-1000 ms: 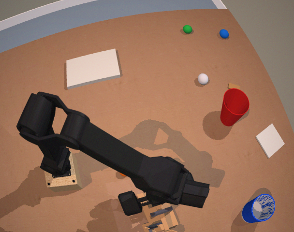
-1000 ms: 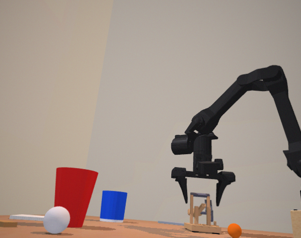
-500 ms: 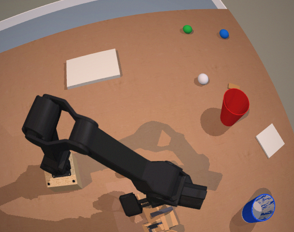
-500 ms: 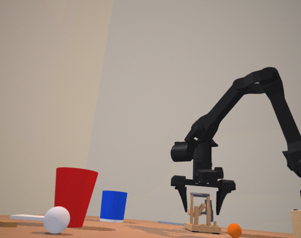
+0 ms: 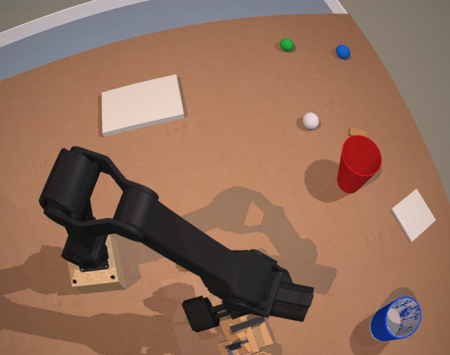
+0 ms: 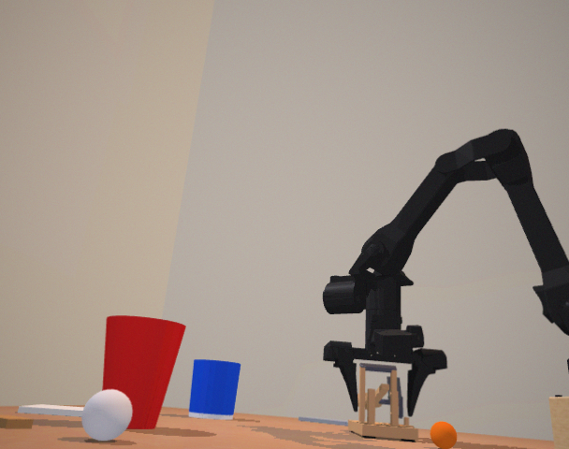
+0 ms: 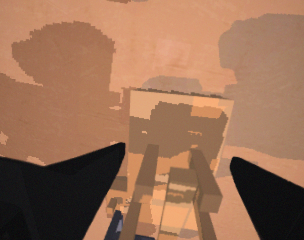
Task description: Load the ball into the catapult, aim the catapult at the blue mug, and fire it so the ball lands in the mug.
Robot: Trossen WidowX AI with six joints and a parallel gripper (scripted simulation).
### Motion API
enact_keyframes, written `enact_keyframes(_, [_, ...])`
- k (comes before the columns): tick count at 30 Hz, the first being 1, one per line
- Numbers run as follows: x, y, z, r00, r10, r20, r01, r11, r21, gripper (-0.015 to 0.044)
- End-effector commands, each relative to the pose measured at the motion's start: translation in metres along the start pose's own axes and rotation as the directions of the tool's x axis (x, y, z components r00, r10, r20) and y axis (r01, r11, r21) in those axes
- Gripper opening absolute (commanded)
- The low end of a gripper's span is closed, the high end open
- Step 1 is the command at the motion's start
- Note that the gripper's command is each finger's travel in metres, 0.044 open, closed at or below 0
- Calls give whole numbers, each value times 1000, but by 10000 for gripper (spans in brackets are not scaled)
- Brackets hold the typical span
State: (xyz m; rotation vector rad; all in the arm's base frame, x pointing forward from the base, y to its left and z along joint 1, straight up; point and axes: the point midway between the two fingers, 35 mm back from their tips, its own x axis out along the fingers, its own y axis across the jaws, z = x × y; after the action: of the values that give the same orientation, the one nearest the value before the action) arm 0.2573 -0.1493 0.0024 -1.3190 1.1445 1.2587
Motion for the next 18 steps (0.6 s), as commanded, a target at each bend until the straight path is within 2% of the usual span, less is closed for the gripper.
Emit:
enact_keyframes(1, [0,0,0,1000,-1,-1,1,1000,0,309])
enact_keyframes(7, [0,0,0,1000,-1,-1,1,1000,0,151])
enact_keyframes(13, [0,0,0,1000,-1,-1,1,1000,0,111])
enact_keyframes(14, [-3,0,0,1000,0,-1,0,1000,0,85])
enact_keyframes(17, [-39,-1,-1,1000,2,0,-2,1000,0,6])
enact_keyframes(18, [-48,0,0,1000,2,0,-2,1000,0,0])
